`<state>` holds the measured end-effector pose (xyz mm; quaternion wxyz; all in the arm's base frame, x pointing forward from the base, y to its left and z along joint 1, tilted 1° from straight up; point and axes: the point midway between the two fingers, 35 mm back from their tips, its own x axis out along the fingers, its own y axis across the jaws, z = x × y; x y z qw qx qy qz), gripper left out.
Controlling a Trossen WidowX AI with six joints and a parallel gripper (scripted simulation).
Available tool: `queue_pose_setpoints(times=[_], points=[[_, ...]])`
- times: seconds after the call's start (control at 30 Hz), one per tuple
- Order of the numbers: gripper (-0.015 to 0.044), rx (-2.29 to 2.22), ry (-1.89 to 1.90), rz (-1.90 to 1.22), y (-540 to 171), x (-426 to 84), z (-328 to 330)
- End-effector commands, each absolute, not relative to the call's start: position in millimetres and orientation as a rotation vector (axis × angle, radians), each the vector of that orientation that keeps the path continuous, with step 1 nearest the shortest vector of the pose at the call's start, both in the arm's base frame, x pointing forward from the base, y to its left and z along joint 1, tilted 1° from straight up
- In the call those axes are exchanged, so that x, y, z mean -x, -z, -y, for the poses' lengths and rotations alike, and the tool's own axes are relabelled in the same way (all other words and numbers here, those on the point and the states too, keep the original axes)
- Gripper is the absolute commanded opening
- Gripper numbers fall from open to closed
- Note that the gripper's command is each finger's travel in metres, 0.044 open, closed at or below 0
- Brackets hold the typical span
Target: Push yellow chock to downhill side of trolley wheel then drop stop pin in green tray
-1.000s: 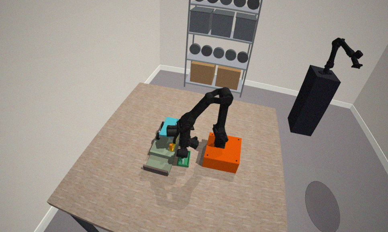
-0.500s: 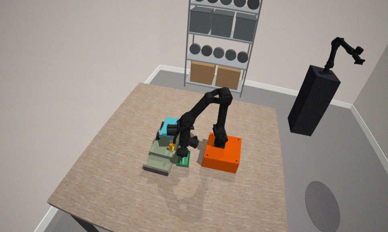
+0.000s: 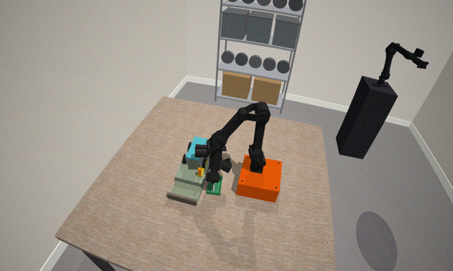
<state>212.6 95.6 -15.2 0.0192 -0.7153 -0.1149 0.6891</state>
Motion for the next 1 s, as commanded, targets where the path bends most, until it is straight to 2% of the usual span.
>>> queue_pose_setpoints(times=[0.0,0.73,0.9,0.97], points=[[0.019,2.212,-2.147,0.362,18.0,-211.7,-94.3],[0.019,2.213,-2.147,0.362,25.5,-212.0,-87.5],[0.0321,2.222,-2.138,0.357,22.7,-214.0,-88.0],[0.034,2.222,-2.138,0.357,22.7,-214.0,-88.0]])
